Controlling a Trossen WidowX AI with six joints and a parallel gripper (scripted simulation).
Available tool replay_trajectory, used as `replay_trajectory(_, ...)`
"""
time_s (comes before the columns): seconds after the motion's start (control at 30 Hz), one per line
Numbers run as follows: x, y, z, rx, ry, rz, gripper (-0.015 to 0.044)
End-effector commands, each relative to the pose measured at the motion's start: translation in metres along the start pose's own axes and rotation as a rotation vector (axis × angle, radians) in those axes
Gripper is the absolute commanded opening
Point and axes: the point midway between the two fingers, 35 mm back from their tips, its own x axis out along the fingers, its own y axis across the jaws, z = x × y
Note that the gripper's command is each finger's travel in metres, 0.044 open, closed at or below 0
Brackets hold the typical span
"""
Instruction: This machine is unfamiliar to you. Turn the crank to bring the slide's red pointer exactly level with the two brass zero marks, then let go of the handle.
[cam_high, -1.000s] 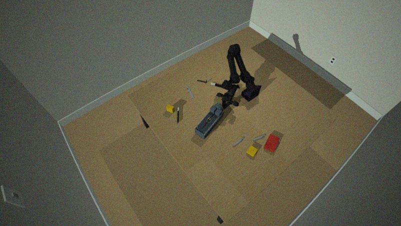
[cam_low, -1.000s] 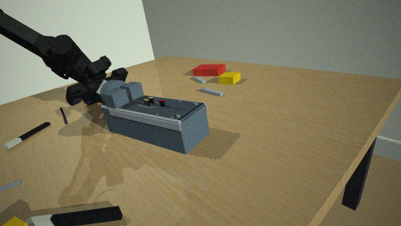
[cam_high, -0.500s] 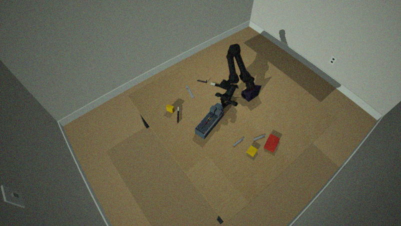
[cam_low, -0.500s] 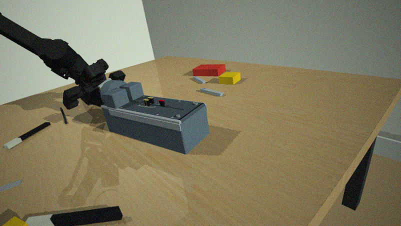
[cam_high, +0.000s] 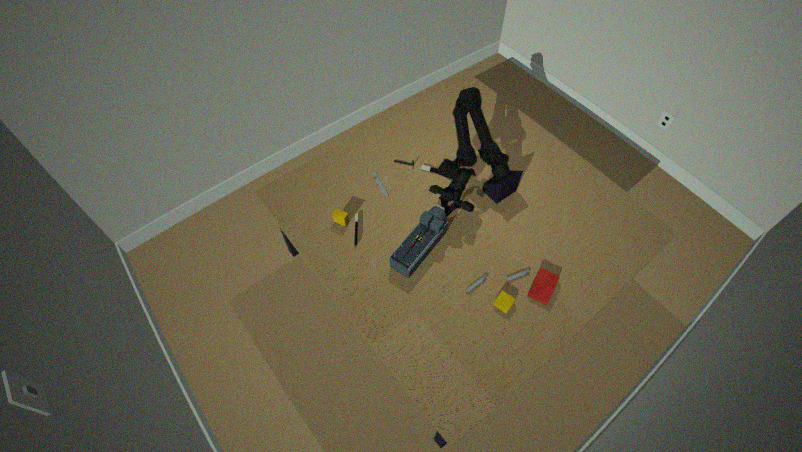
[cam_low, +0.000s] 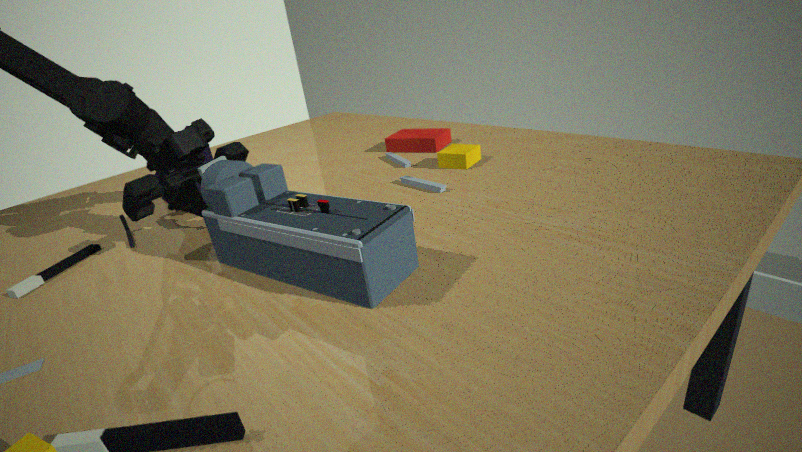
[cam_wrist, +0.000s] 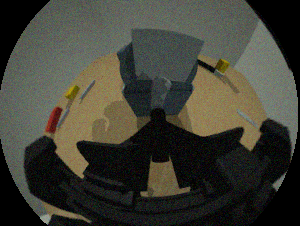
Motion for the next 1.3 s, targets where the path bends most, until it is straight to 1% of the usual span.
replay_trajectory(0.0, 0.0006, -0.0092, -0.0006, 0.012, 0.009, -0.025, 0.0)
replay_trajectory(1.27, -0.0018, -0.0174, 0.0013, 0.012, 0.008, -0.025, 0.0)
